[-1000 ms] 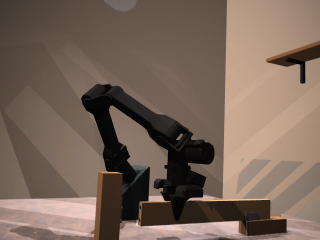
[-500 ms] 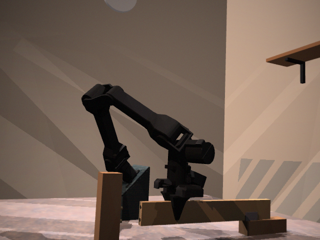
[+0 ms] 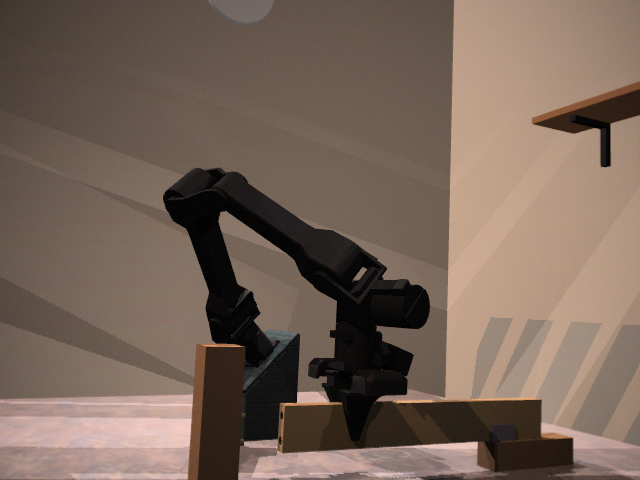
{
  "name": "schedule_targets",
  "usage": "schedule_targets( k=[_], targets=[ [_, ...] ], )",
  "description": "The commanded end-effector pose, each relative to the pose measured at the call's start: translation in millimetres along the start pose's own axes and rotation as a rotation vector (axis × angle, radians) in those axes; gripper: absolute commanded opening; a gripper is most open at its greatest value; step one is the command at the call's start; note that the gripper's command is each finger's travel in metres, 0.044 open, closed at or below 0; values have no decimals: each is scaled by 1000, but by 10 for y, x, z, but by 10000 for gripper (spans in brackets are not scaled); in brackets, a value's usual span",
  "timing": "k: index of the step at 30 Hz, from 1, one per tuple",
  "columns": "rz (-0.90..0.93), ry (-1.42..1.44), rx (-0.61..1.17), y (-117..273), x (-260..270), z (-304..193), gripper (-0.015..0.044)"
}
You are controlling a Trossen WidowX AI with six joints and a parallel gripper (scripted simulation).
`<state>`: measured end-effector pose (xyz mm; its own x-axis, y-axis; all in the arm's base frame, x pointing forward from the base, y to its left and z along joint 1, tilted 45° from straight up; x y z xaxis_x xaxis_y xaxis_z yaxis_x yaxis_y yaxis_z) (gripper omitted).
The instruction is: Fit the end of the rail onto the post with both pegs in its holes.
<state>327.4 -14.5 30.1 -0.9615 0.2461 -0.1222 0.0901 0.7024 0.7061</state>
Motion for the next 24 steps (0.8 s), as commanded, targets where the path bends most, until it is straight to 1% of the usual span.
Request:
schedule_targets(
  k=[1, 24],
  targets=[
    [-5, 3, -4, 11, -3, 1, 0],
    [-5, 3, -4, 39, -1, 22, 0]
  ],
)
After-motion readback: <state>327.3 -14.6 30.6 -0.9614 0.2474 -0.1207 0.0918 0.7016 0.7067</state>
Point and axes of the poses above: the point midway between the two fingers, 35 mm back from their tips, its own y axis back along the fingers, its own x axis across the jaws, z = x × y, the point moved 9 cm from there along y, back along the fingers, and after that the axes turned 5 degrees about -y, right-handed, at the moved point
